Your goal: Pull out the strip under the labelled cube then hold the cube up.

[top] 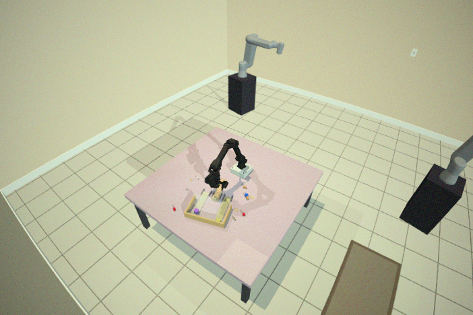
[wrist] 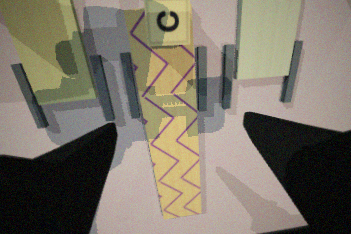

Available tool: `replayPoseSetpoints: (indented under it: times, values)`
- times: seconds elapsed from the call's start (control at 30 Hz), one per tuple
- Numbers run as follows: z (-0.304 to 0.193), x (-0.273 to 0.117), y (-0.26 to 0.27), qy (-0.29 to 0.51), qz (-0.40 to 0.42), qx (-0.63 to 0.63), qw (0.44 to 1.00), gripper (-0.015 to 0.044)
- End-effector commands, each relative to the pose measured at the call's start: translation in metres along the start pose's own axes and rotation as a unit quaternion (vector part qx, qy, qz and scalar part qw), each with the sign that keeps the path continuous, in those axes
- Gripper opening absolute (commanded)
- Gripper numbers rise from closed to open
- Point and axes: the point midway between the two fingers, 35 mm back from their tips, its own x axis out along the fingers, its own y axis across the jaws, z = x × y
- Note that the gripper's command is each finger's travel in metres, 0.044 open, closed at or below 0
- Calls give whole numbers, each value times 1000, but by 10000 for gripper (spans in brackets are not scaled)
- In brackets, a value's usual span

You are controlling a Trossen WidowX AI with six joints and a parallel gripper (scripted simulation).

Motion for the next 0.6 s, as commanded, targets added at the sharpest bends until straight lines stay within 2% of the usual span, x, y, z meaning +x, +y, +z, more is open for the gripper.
replayPoseSetpoints:
  times: [0.0, 0.43, 0.57]
  values:
    - [15, -1, 1, -1, 3, 2, 1000, 440]
    - [63, -7, 4, -3, 3, 2, 1000, 440]
    - [64, -3, 4, -3, 3, 2, 1000, 335]
